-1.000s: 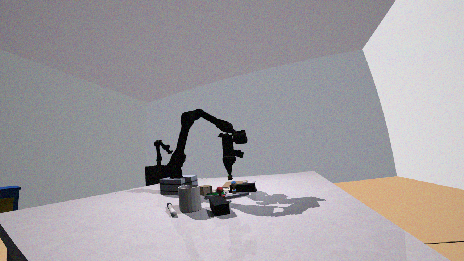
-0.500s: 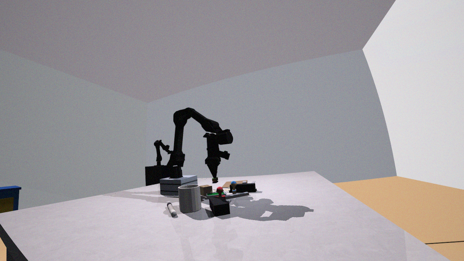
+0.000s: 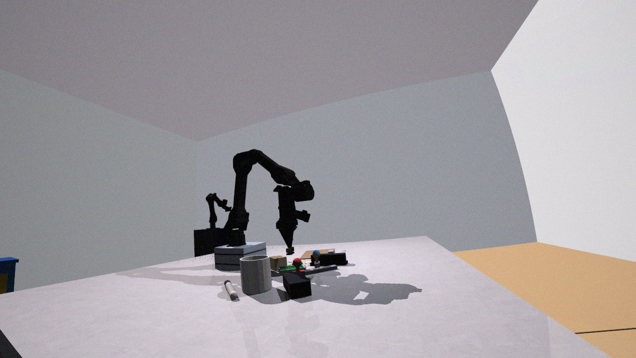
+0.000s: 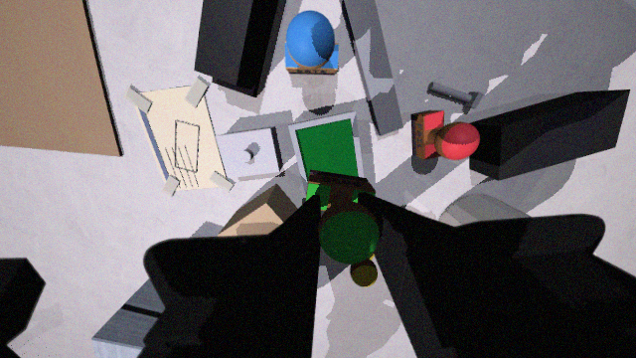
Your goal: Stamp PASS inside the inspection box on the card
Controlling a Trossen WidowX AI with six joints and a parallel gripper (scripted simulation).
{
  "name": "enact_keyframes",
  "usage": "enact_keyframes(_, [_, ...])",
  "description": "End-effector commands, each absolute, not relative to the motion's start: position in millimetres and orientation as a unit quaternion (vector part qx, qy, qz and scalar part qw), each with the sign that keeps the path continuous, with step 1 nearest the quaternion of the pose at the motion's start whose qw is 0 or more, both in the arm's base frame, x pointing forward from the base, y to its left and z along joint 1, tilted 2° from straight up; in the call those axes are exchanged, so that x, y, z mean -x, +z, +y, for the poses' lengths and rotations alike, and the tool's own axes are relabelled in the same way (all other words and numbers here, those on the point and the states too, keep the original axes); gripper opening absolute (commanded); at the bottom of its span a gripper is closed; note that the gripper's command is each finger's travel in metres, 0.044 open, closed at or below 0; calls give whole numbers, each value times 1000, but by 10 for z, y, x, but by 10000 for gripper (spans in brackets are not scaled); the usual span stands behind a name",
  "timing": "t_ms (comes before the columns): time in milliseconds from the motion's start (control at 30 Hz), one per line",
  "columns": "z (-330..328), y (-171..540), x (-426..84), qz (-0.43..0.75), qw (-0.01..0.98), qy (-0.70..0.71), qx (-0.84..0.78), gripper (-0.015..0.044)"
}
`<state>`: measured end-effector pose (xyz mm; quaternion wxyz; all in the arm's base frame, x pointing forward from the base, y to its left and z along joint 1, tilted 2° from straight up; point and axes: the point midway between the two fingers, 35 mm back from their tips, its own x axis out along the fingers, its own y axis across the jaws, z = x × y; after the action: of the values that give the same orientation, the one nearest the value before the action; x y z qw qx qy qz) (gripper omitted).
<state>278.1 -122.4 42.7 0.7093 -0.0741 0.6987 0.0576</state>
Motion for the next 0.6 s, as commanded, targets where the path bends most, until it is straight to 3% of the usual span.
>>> enact_keyframes(0, [-1227,401,-2784,698,709,59,75,0])
enact_keyframes(567, [-1234,287,-2790,698,709,59,75,0])
